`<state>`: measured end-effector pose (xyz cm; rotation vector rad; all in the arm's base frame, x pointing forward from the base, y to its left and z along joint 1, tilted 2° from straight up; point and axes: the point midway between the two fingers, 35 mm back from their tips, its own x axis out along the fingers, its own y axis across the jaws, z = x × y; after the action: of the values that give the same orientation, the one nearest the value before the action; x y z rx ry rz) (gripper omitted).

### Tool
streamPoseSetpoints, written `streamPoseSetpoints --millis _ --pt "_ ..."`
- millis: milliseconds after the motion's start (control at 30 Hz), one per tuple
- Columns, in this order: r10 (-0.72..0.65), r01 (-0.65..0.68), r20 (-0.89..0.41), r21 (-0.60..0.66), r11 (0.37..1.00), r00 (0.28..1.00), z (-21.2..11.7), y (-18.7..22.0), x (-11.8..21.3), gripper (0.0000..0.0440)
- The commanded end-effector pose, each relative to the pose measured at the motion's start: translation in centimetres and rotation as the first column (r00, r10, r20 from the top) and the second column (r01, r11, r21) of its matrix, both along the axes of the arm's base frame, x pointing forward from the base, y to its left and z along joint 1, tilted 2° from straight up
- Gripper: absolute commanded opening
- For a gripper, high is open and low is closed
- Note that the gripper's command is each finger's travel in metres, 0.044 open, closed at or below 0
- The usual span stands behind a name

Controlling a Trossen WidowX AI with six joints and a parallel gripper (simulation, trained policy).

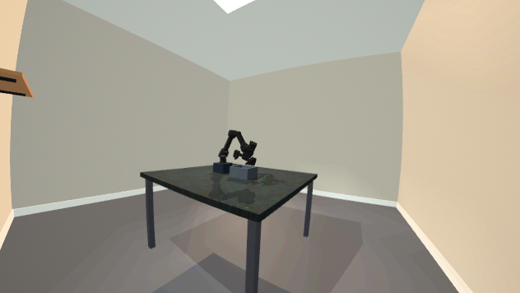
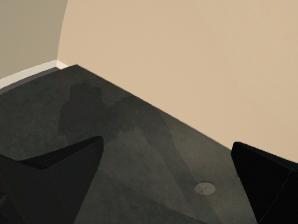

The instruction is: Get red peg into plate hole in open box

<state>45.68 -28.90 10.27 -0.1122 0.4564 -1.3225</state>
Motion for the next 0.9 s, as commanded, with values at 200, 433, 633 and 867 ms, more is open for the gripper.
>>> streamPoseSetpoints --millis 200,433,633,867 --pt "0.212 -0.212 0.015 0.148 0.966 0.977 3.6 10.3 2.9 0.044" --pt "0.351 -0.338 0.007 0.293 0.894 0.936 4.4 18.6 2.4 0.044" --pt "0.447 -0.403 0.002 0.436 0.805 0.895 4.5 25.5 0.1 0.044" --pt "0.51 -0.401 -0.011 0.604 0.689 0.86 4.2 32.3 -4.5 0.044"
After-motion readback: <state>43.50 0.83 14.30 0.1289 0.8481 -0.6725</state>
